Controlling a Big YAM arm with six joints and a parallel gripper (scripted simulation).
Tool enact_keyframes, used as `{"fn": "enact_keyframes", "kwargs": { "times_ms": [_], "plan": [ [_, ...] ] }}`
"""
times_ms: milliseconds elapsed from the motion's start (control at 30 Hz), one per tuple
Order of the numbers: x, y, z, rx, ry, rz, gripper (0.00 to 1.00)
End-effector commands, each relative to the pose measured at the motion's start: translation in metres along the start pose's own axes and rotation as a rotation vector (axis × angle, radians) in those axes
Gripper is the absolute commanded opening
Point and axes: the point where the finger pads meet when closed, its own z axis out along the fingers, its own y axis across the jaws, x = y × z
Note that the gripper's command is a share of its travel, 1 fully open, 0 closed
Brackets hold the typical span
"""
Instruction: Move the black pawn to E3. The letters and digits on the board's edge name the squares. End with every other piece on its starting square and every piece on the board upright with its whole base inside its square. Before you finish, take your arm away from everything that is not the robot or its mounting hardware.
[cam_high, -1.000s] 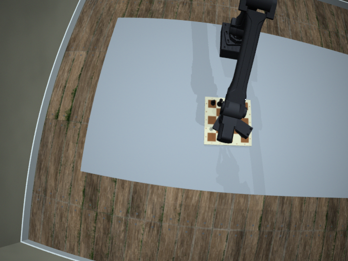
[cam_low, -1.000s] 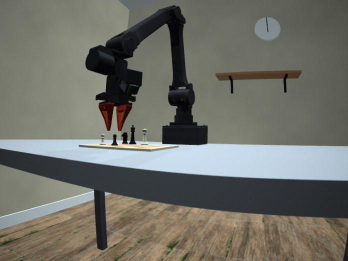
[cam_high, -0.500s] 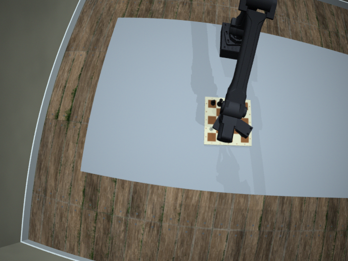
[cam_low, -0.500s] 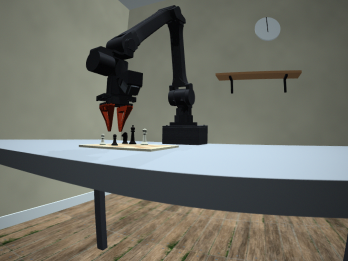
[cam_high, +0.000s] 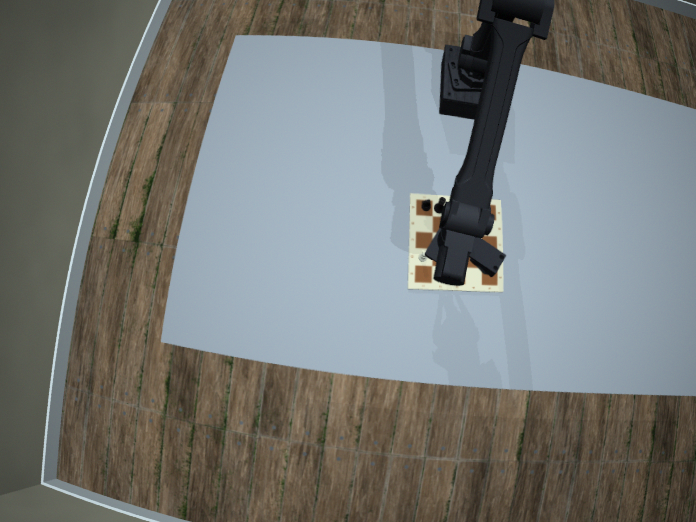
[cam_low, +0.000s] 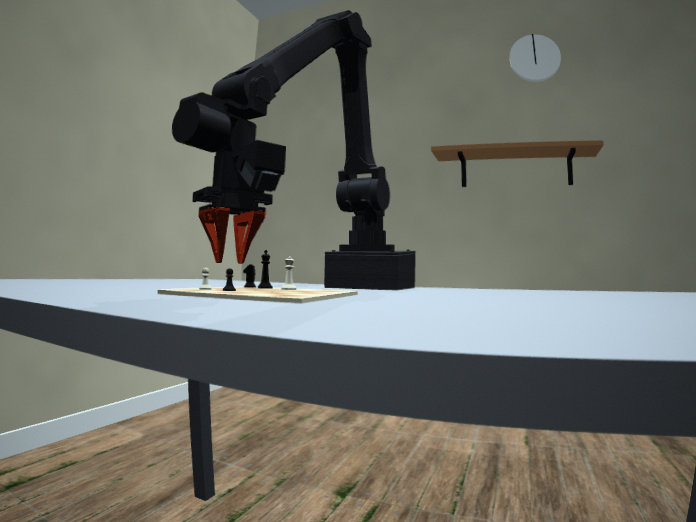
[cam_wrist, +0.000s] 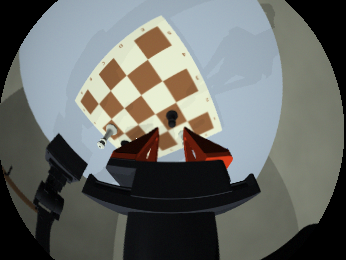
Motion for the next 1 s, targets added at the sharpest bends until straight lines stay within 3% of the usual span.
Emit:
{"fn": "enact_keyframes", "kwargs": {
  "times_ms": [0,967],
  "plan": [
    [-0.0064,-0.0119,-0.0185,0.049,-0.022,-0.016,0.34],
    [-0.0015,-0.0214,-0.0195,0.054,-0.022,-0.004,0.34]
  ]
}}
